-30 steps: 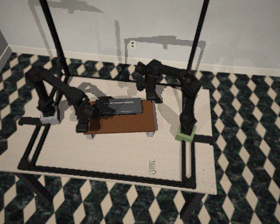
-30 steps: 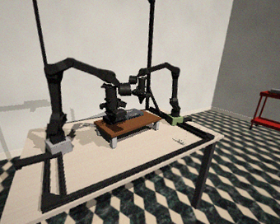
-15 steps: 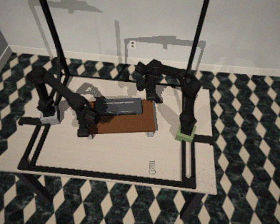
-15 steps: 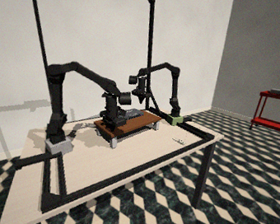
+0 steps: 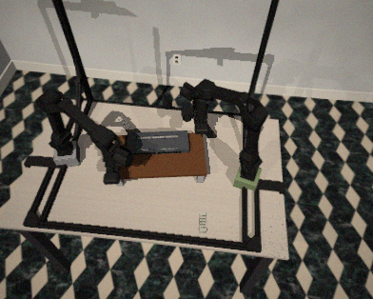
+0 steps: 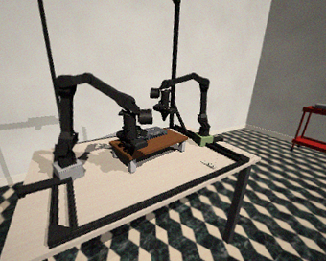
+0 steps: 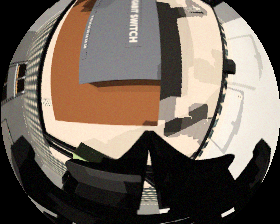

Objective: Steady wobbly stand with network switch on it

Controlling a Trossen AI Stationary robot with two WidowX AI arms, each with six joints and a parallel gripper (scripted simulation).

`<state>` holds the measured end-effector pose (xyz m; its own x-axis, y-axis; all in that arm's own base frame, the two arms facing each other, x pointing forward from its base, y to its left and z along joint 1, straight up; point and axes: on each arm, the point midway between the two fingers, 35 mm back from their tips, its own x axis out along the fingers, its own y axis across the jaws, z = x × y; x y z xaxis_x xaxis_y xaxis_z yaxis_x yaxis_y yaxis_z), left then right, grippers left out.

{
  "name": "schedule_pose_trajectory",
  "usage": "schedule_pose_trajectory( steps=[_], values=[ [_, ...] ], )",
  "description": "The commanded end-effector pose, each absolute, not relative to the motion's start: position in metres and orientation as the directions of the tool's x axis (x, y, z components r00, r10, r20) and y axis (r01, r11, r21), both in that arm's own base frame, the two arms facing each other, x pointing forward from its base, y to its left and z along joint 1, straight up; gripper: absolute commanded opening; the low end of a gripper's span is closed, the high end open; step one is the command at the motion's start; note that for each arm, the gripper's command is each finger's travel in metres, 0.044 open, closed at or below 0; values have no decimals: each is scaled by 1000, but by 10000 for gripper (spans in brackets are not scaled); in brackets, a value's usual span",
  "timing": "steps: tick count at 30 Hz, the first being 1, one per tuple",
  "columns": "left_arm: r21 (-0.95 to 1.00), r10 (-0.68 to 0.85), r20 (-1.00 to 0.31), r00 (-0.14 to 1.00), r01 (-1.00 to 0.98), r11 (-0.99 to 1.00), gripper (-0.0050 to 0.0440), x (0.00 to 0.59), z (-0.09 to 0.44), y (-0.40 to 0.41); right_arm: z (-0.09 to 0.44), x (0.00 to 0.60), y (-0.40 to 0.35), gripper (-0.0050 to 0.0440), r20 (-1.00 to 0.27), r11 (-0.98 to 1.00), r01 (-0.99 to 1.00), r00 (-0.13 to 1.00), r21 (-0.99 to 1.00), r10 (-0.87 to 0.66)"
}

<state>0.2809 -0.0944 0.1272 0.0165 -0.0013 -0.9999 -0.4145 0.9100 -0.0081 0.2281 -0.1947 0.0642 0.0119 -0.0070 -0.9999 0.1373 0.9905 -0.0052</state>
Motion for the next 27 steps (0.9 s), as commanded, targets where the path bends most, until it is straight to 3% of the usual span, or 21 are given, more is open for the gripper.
schedule_pose_trajectory(
  steps=[1,27],
  values=[
    [-8,-1,-1000,17,-414,910,0,281,127,-94,57,226,-194,0,-1000,991,133,0,0,0],
    [-8,-1,-1000,17,-414,910,0,281,127,-94,54,226,-194,0,-1000,991,133,0,0,0]
  ],
)
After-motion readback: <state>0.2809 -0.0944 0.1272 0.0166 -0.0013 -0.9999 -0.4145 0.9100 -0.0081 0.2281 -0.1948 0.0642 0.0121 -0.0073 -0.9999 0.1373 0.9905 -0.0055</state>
